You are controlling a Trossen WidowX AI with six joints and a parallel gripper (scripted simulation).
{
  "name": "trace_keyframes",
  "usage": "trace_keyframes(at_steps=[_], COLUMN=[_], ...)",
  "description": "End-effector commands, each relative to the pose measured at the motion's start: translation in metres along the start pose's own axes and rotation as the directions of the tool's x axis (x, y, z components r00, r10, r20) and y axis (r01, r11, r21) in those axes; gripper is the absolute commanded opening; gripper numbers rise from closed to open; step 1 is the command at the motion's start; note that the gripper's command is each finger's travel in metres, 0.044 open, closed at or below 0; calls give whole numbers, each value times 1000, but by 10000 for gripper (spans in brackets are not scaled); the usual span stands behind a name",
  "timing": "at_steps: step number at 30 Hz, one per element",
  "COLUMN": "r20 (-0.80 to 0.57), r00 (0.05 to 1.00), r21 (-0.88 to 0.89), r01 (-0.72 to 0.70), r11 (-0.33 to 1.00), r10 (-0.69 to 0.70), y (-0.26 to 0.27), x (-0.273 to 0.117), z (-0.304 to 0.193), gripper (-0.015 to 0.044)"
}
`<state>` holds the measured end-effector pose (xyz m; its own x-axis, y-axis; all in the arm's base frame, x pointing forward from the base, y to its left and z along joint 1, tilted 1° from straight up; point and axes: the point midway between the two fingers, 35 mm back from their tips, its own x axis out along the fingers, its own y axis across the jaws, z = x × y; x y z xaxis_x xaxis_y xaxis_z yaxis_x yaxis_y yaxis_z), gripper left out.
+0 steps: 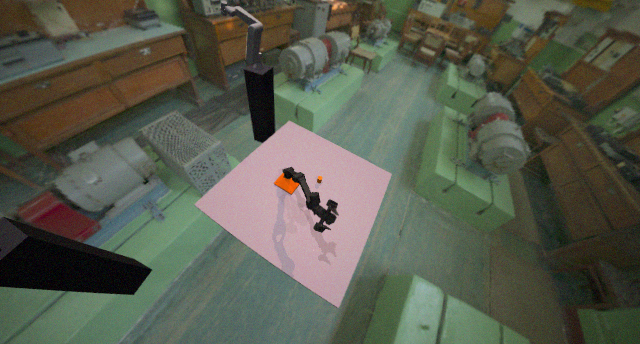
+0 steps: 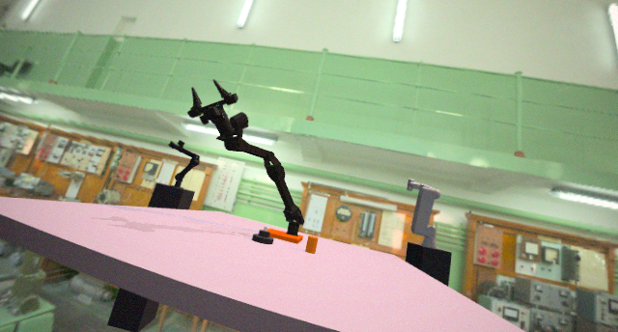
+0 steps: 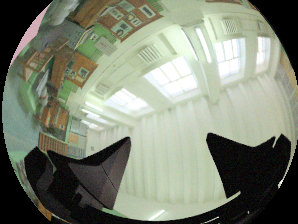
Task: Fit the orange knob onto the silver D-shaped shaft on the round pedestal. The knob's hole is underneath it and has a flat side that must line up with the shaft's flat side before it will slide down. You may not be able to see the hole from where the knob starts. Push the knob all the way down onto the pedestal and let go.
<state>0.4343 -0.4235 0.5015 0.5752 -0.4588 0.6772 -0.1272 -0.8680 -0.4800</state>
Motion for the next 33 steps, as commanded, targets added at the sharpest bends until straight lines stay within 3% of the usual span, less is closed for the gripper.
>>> trace_keyframes(at_steps=[1, 3, 7, 10, 14, 19, 24, 33], r20=[0, 30, 208, 350, 507, 655, 771, 921], r00=[1000, 999, 974, 927, 844, 727, 596, 304], r21=[0, 76, 465, 675, 785, 752, 629, 356], r01=[0, -18, -181, -352, -537, -655, -663, -406], r11=[1000, 997, 866, 648, 311, -77, -406, -842], r10=[0, 15, 92, 139, 178, 206, 223, 243], y=[0, -3, -24, -43, -68, -97, -123, -170], x=[0, 0, -8, -22, -48, -85, -126, -218], z=[0, 10, 68, 112, 159, 201, 233, 273], gripper=[426, 440, 440, 440, 440, 440, 440, 440])
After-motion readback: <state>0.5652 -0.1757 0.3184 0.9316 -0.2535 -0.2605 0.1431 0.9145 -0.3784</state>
